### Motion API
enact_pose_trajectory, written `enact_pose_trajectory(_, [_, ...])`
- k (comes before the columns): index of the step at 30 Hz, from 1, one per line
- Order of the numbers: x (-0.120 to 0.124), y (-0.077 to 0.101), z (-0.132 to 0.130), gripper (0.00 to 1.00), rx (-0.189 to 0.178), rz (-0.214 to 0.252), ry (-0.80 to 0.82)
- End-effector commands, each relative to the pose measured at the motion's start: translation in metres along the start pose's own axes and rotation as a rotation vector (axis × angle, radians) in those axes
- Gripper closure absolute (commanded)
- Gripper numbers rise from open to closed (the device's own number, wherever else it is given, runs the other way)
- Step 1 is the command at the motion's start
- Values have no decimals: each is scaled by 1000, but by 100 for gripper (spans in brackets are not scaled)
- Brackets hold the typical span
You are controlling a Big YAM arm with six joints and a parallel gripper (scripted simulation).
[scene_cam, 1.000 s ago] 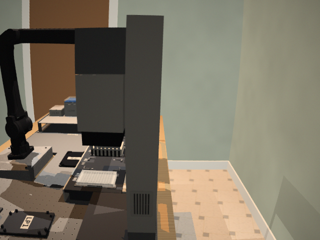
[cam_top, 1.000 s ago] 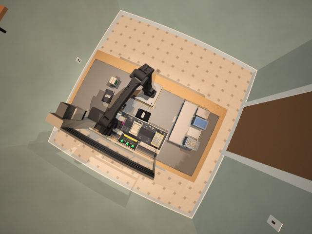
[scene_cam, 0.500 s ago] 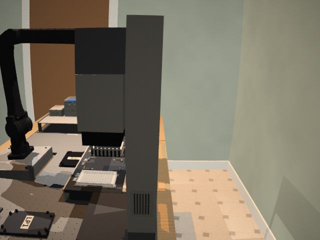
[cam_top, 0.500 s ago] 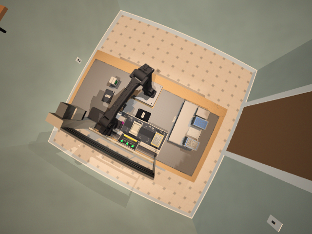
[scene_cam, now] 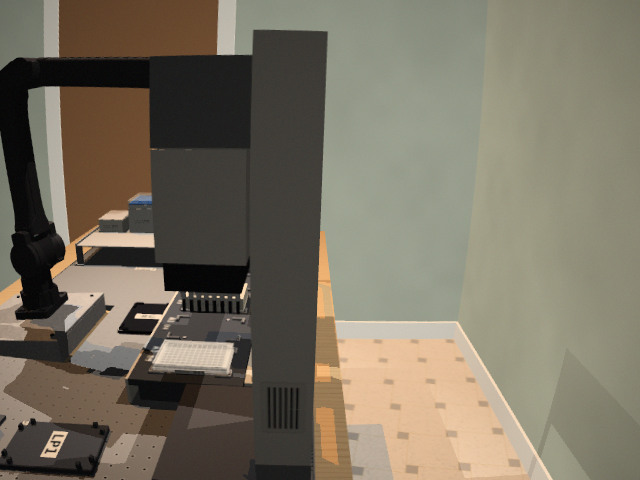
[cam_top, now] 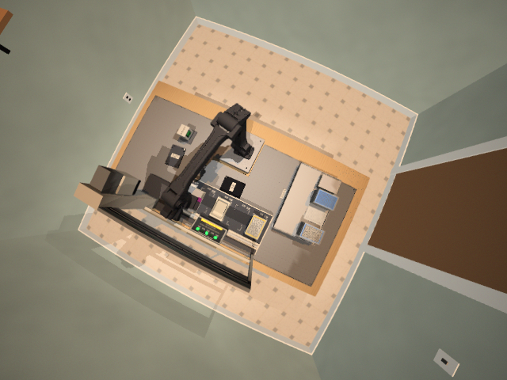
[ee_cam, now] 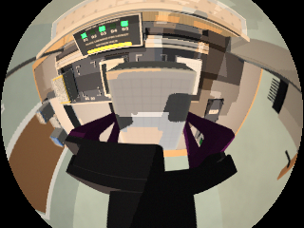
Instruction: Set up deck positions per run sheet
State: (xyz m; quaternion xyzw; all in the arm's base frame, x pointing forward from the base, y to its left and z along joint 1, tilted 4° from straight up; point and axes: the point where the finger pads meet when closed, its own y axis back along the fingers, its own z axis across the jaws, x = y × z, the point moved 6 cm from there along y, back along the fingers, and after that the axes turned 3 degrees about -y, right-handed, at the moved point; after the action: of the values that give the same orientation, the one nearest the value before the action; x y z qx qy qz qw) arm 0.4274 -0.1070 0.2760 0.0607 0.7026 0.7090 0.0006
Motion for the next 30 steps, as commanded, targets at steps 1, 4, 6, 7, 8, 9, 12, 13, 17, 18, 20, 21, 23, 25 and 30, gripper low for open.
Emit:
enact_pose_trajectory(1, [-10, 4, 6, 100, 4, -37, 3])
enact_pose_trajectory(4, [-7, -1, 6, 100, 4, -33, 2])
enact_pose_trajectory(6, [-6, -2, 6, 100, 4, -34, 3])
enact_pose_trajectory(7, [-6, -3, 6, 100, 4, -35, 3])
enact_pose_trajectory(8, [-6, -5, 6, 100, 4, -34, 3])
enact_pose_trajectory(9, [-7, -8, 6, 100, 4, -33, 3])
enact_pose_trajectory(12, [-7, -14, 6, 100, 3, -29, 3])
enact_pose_trajectory(13, [-7, -16, 6, 100, 3, -29, 3])
enact_pose_trajectory(17, [-6, -21, 6, 100, 4, -32, 4])
enact_pose_trajectory(18, [-7, -23, 6, 100, 4, -31, 4])
enact_pose_trajectory(20, [-7, -28, 6, 100, 3, -29, 5])
enact_pose_trajectory(21, [-7, -28, 6, 100, 3, -29, 5])
enact_pose_trajectory(23, [-13, -9, 5, 100, 10, -79, 5])
enact_pose_trajectory(25, [-5, -27, 6, 100, 5, -43, 5])
enact_pose_trajectory(30, [-7, -41, 6, 100, 3, -29, 6])
